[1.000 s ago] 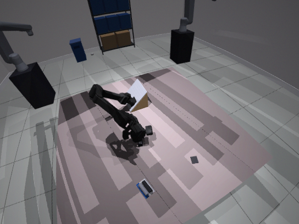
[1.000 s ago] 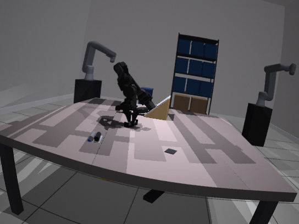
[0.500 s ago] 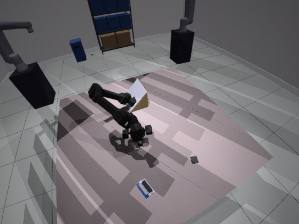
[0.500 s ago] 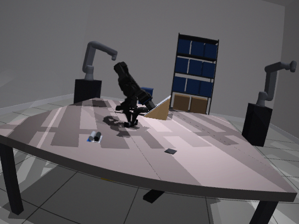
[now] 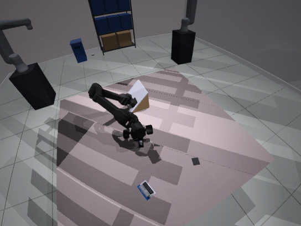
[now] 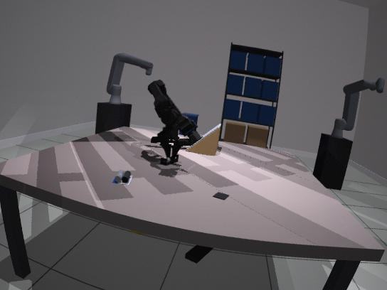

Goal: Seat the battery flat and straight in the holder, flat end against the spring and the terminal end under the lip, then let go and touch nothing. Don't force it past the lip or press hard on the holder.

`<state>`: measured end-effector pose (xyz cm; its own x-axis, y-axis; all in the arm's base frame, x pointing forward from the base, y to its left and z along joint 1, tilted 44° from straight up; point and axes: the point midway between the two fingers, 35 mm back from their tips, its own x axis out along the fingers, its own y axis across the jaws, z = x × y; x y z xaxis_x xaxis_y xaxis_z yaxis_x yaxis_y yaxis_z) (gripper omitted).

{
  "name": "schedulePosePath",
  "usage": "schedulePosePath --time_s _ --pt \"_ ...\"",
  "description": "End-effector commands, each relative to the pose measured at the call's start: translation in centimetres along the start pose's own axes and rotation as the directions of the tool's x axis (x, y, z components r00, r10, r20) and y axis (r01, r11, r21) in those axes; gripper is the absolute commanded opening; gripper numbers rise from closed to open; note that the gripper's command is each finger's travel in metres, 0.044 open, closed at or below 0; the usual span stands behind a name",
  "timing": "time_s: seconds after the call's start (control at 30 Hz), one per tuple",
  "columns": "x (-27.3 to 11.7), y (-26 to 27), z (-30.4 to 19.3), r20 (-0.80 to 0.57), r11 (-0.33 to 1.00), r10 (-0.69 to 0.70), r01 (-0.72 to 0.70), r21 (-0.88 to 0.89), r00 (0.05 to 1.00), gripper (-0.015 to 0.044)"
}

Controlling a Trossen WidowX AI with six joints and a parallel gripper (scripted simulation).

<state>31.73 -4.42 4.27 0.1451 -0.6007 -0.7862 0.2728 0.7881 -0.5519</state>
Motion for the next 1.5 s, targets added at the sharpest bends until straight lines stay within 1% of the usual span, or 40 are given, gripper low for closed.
schedulePosePath --time_s 0.0,0.2,0.33,0.77,0.8,0.87,1.1,1.13,1.47 --pt "0.0 0.0 -0.2 0.002 1.0 -0.001 0.001 0.002 1.0 0.0065" --pt "0.0 0.0 -0.1 0.002 1.0 0.0 0.0 0.003 1.0 0.0065" --pt "0.0 0.0 -0.1 0.002 1.0 0.0 0.0 0.003 1.0 0.0167" --pt "-1.5 0.2 0.0 0.003 1.0 0.002 -0.002 0.002 1.0 0.0167" --pt "-1.3 0.3 -0.1 0.001 1.0 0.002 -0.002 -0.006 1.0 0.0193" --pt "-2.3 0.5 0.0 0.001 1.0 0.004 -0.004 -0.005 1.0 0.0246" --pt "-8.0 1.2 0.4 0.001 1.0 0.005 -0.005 0.001 1.0 0.0429" --pt "-8.4 1.3 0.4 0.001 1.0 0.004 -0.004 0.002 1.0 0.044" --pt "-8.5 1.4 0.3 0.001 1.0 0.004 -0.004 0.002 1.0 0.044"
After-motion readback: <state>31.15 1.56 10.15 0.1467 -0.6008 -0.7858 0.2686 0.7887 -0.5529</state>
